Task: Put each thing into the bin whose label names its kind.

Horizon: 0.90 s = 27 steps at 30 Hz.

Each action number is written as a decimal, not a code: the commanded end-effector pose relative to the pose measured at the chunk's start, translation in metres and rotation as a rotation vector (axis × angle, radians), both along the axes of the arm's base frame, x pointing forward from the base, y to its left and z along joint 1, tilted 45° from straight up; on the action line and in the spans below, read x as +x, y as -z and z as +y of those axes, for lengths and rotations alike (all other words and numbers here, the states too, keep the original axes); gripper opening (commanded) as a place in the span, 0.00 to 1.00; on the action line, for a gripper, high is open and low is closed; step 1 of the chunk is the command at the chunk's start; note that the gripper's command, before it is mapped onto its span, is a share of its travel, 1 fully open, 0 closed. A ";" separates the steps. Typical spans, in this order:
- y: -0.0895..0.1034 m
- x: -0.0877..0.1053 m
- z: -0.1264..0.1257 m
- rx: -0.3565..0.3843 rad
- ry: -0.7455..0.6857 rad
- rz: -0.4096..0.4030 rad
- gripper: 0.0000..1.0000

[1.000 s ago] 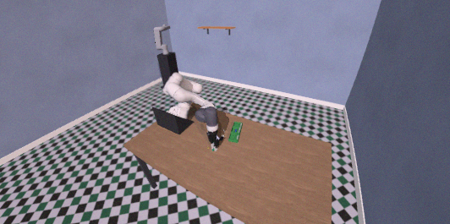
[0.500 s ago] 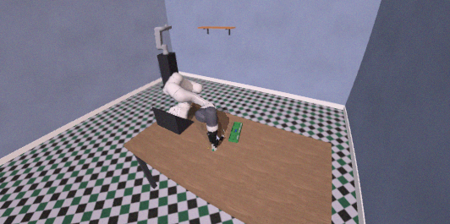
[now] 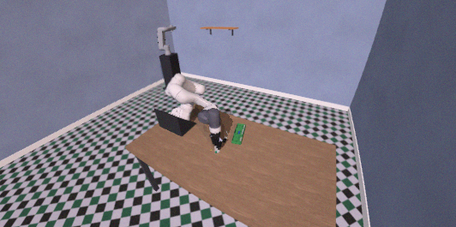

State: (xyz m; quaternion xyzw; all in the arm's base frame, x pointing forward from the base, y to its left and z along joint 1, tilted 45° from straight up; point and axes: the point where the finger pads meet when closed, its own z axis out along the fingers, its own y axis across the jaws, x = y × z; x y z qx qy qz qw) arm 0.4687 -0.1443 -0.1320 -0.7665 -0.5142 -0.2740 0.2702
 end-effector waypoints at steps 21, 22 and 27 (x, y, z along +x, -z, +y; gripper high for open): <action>-0.013 -0.003 -0.014 -0.003 0.004 0.002 0.05; -0.016 -0.004 -0.017 -0.003 0.004 0.002 0.05; -0.028 -0.006 -0.028 -0.003 0.004 0.002 0.05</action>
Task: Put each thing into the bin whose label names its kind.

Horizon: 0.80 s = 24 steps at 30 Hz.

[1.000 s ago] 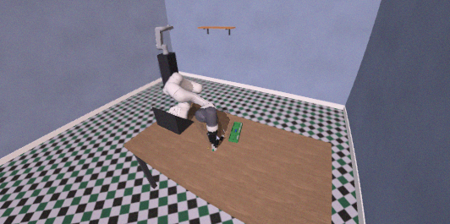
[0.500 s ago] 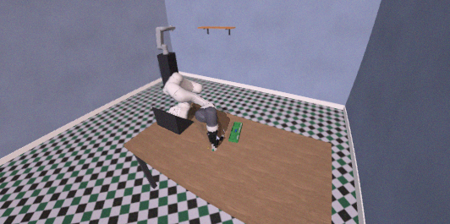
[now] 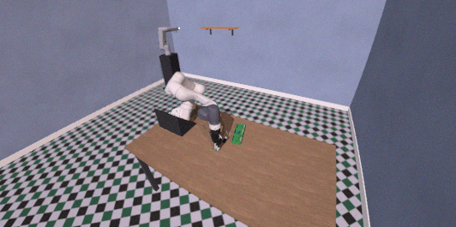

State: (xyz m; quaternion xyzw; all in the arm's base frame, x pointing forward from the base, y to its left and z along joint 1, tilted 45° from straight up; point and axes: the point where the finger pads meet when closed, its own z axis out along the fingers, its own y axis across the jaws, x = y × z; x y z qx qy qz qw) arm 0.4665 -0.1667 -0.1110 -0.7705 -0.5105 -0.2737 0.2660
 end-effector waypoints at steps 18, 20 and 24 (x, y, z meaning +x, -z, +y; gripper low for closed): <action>-0.021 -0.007 -0.020 0.004 -0.008 0.002 0.05; -0.021 -0.007 -0.020 0.004 -0.008 0.002 0.05; -0.021 -0.007 -0.020 0.004 -0.008 0.002 0.05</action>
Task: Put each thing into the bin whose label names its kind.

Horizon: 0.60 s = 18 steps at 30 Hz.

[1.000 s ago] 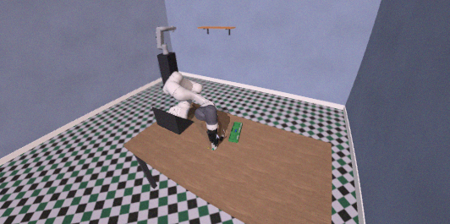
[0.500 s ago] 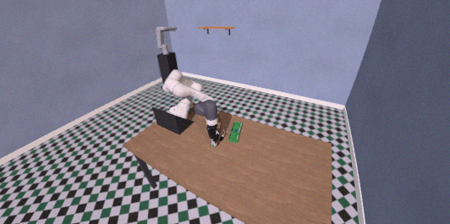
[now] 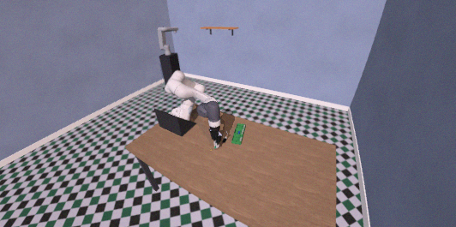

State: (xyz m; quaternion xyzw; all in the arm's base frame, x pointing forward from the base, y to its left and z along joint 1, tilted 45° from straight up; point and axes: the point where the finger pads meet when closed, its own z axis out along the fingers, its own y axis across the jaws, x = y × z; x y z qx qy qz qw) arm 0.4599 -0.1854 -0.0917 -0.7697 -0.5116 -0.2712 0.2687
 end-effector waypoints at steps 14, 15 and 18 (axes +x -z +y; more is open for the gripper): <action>-0.006 -0.001 -0.006 0.003 -0.002 -0.004 0.05; -0.006 -0.001 -0.006 0.003 -0.002 -0.004 0.05; -0.006 -0.001 -0.006 0.003 -0.002 -0.004 0.05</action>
